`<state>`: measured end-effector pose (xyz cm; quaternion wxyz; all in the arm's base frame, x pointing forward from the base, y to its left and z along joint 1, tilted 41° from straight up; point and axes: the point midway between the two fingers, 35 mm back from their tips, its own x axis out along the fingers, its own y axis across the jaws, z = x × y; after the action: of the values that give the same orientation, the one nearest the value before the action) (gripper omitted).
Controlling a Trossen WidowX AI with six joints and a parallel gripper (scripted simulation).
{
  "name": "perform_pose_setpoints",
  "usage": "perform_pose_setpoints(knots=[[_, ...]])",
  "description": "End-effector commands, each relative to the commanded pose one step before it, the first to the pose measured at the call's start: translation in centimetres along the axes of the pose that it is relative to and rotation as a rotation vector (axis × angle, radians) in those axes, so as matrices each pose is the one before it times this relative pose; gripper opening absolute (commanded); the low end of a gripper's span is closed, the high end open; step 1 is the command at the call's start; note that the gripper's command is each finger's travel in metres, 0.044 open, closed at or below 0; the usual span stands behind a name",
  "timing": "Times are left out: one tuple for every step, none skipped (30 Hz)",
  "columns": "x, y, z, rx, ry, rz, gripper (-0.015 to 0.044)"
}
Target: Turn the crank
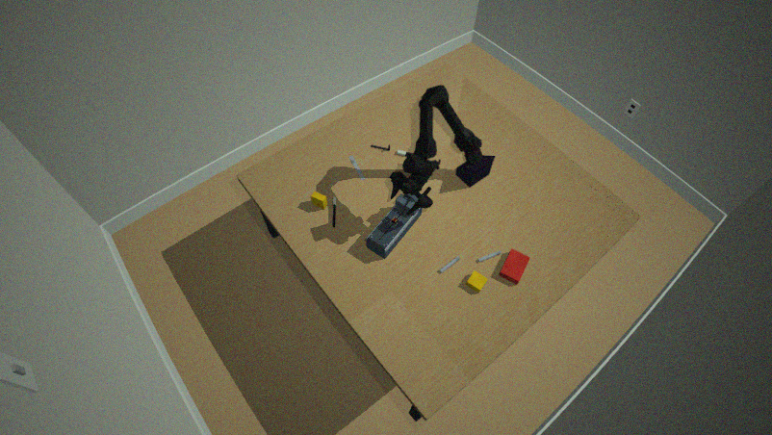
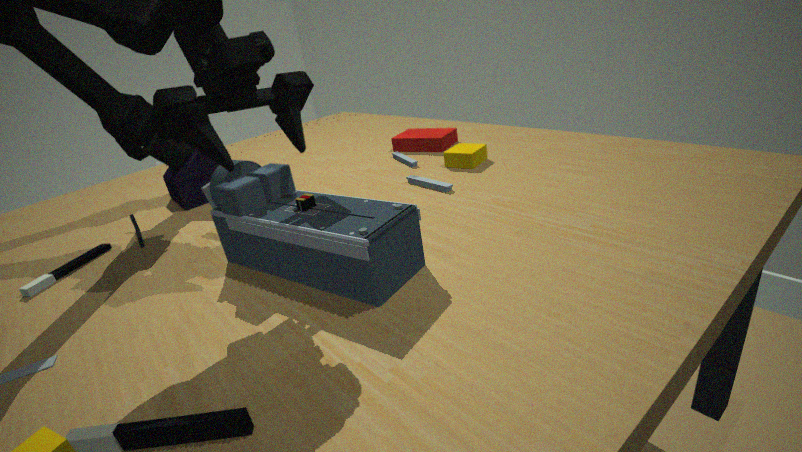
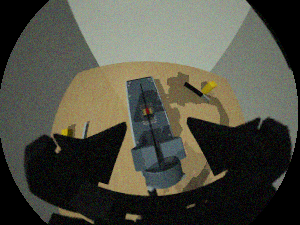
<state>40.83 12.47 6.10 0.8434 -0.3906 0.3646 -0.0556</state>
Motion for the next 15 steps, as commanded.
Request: perform_pose_setpoints(knots=[[0.136,0.166,-0.112,-0.0053,0.00206,0.00329,0.044],[0.0,0.0,0.0,0.0,0.0,0.0,0.044],[0.0,0.0,0.0,0.0,0.0,0.0,0.044],[-0.078,-0.005,0.083,0.0002,0.00004,0.00007,0.044],[-0.238,-0.016,0.249,0.0005,0.00012,0.00019,0.044],[-0.405,-0.031,0.409,0.0007,0.00016,0.00025,0.044],[-0.512,-0.045,0.49,0.0009,0.00011,0.0002,0.044],[-0.529,-0.053,0.479,0.0008,0.00001,0.00008,0.044],[-0.545,-0.062,0.467,0.0007,-0.00008,-0.00004,0.044],[-0.56,-0.07,0.455,0.0007,-0.00018,-0.00015,0.044],[-0.575,-0.079,0.442,0.0006,-0.00029,-0.00027,0.044],[-0.589,-0.089,0.429,0.0006,-0.00039,-0.00038,0.044],[-0.491,-0.079,0.341,0.0004,-0.0004,-0.00039,0.044],[-0.299,-0.051,0.2,0.0002,-0.00028,-0.00027,0.044],[-0.1,-0.017,0.066,0.0001,-0.0001,-0.00009,0.044]])
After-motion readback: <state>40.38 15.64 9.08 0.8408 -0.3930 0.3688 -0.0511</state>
